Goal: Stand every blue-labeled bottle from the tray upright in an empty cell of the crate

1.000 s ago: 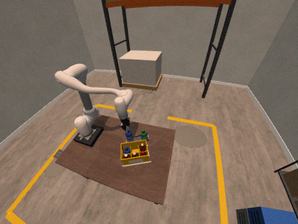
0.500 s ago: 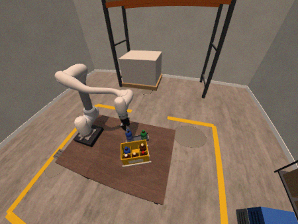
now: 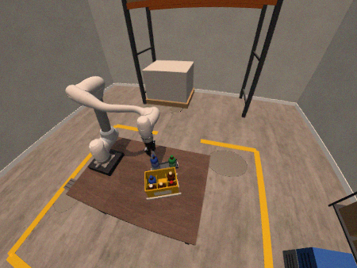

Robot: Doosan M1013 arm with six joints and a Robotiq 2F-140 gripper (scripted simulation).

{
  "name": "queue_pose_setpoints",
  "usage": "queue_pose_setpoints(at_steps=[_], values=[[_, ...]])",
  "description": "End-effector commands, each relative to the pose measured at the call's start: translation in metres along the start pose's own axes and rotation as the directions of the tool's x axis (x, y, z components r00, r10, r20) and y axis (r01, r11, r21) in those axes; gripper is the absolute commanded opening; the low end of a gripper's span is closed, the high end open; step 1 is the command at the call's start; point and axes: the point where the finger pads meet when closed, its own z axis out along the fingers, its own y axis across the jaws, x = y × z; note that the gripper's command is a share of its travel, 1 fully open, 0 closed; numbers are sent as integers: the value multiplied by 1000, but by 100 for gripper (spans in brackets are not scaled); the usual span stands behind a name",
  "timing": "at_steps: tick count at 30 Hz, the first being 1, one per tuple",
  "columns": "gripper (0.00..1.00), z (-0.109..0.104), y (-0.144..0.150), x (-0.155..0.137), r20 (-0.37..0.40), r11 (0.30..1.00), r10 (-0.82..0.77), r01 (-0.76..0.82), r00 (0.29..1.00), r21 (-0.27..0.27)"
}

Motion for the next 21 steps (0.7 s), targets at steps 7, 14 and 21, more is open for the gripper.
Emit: queue_pose_setpoints(at_steps=[7,14,21], values=[[0,-3,0,0,0,1000,0,0,1000,0],[0,-7,0,0,0,1000,0,0,1000,0],[0,-15,0,0,0,1000,0,0,1000,0]])
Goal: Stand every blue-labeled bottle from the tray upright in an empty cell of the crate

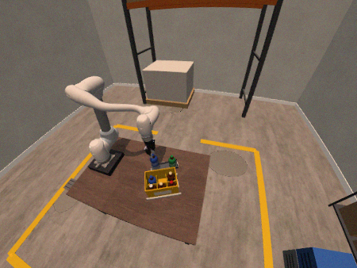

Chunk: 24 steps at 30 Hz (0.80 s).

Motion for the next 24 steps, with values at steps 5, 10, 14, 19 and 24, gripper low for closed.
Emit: queue_pose_setpoints(at_steps=[5,10,14,19,24], values=[[0,-7,0,0,0,1000,0,0,1000,0],[0,-12,0,0,0,1000,0,0,1000,0],[0,-17,0,0,0,1000,0,0,1000,0],[0,-22,0,0,0,1000,0,0,1000,0],[0,-24,0,0,0,1000,0,0,1000,0]])
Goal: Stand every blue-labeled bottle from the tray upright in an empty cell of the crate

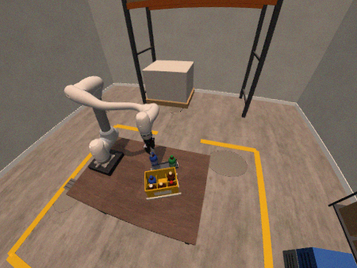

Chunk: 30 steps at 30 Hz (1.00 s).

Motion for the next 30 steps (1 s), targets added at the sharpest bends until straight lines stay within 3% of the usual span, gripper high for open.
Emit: queue_pose_setpoints(at_steps=[1,30], values=[[0,-2,0,0,0,1000,0,0,1000,0],[0,-4,0,0,0,1000,0,0,1000,0]])
